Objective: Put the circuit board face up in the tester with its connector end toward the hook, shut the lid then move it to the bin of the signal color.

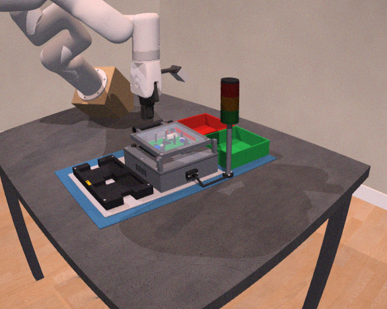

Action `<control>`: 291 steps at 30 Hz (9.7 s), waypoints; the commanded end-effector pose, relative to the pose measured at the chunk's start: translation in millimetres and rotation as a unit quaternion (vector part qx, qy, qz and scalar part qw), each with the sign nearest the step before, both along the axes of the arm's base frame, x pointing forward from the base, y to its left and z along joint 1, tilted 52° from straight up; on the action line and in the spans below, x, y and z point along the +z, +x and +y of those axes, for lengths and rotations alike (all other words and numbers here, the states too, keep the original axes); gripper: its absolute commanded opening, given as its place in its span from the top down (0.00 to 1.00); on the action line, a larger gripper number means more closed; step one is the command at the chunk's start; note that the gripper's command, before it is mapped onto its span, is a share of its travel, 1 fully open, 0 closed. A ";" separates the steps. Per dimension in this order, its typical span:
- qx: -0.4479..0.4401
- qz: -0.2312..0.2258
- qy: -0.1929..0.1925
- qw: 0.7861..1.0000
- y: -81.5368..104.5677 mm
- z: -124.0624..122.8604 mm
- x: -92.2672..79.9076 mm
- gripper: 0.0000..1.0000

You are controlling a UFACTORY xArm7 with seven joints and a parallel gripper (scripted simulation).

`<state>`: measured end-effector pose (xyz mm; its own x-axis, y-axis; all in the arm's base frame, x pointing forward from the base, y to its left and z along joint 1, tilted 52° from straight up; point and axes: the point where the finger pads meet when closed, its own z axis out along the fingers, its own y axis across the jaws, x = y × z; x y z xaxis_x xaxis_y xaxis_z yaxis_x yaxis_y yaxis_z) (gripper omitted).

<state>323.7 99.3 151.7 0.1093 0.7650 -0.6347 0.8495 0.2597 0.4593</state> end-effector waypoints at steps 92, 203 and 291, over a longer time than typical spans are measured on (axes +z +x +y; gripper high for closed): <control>0.001 -0.001 0.001 1.000 9.2 -7.1 -8.4 1.00; 0.001 -0.001 0.001 1.000 -39.2 47.6 49.4 0.00; 0.001 -0.001 0.001 1.000 -39.2 47.6 49.4 1.00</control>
